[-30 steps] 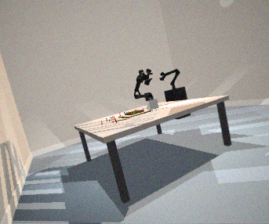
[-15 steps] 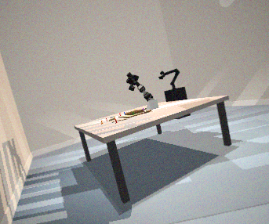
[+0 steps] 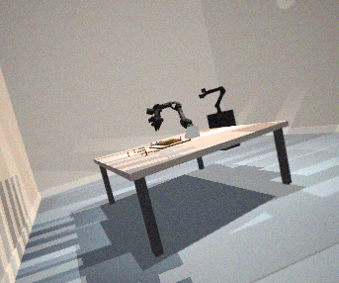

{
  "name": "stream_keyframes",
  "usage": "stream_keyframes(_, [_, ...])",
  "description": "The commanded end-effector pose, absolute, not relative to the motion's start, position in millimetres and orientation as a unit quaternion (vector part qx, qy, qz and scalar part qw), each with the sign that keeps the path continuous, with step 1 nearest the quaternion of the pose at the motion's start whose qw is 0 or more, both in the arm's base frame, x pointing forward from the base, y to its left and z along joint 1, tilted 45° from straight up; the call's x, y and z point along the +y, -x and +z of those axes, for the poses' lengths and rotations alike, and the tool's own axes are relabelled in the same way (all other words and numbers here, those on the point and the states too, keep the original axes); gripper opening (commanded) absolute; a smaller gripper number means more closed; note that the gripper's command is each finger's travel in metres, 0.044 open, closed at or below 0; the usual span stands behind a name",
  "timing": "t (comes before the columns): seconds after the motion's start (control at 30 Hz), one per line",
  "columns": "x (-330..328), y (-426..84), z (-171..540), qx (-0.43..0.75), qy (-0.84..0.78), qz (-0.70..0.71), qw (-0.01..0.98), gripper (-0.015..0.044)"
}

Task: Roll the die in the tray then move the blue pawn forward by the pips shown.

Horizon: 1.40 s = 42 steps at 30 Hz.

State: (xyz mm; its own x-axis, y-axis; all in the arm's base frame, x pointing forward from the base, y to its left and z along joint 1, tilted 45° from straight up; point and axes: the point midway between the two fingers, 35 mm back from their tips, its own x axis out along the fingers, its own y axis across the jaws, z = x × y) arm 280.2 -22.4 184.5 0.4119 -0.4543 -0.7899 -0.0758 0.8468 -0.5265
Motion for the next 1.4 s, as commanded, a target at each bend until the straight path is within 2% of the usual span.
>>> stream_keyframes(0.0, [-89,-269,186,0.584,0.293,-0.182,0.735,0.0275])
stream_keyframes(0.17, [-143,-246,188,0.640,0.317,-0.223,0.664,0.0275])
stream_keyframes(1.33, [-173,-256,153,0.639,0.318,-0.224,0.664,0.0275])
stream_keyframes(1.37, [-173,-256,153,0.639,0.318,-0.224,0.664,0.0249])
